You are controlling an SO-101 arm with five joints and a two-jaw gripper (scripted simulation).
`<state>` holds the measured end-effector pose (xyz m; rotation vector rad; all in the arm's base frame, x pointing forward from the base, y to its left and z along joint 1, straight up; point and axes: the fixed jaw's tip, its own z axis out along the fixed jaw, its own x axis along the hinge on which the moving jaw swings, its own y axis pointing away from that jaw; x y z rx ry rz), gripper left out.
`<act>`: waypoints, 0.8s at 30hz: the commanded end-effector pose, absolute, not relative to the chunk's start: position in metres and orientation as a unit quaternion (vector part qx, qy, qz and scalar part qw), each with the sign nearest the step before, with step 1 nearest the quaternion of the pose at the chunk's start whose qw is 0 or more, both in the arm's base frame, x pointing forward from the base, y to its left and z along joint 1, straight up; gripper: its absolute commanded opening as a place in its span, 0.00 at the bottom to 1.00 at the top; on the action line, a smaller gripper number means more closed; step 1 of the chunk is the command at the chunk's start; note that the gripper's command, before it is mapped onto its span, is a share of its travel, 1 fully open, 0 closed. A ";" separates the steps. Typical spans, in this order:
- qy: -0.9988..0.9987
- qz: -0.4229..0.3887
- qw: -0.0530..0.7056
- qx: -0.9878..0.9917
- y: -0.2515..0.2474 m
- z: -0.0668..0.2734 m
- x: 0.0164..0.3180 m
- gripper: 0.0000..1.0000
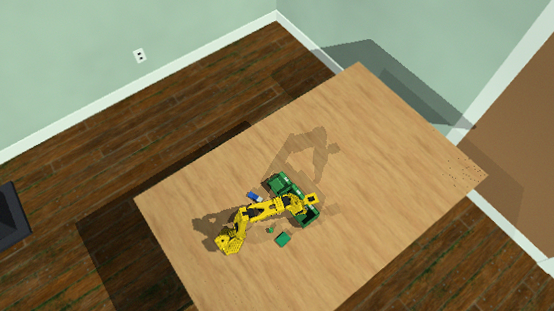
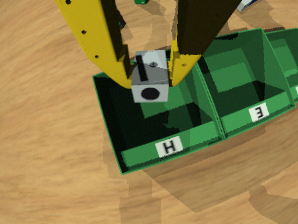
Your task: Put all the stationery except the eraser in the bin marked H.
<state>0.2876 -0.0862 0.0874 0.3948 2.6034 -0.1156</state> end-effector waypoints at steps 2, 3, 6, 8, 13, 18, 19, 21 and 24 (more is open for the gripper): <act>0.947 -0.047 0.280 0.151 -0.090 0.100 0.291 0.00; 0.947 -0.047 0.280 0.151 -0.090 0.100 0.291 0.00; 0.946 -0.045 0.281 0.157 -0.090 0.099 0.292 0.00; 0.946 -0.045 0.281 0.157 -0.090 0.099 0.292 0.00; 0.946 -0.045 0.281 0.157 -0.090 0.099 0.292 0.00; 0.946 -0.045 0.281 0.157 -0.090 0.099 0.292 0.02; 0.946 -0.045 0.281 0.157 -0.090 0.099 0.292 0.02; 0.946 -0.045 0.281 0.157 -0.090 0.099 0.292 0.05; 0.946 -0.045 0.281 0.157 -0.090 0.099 0.292 0.15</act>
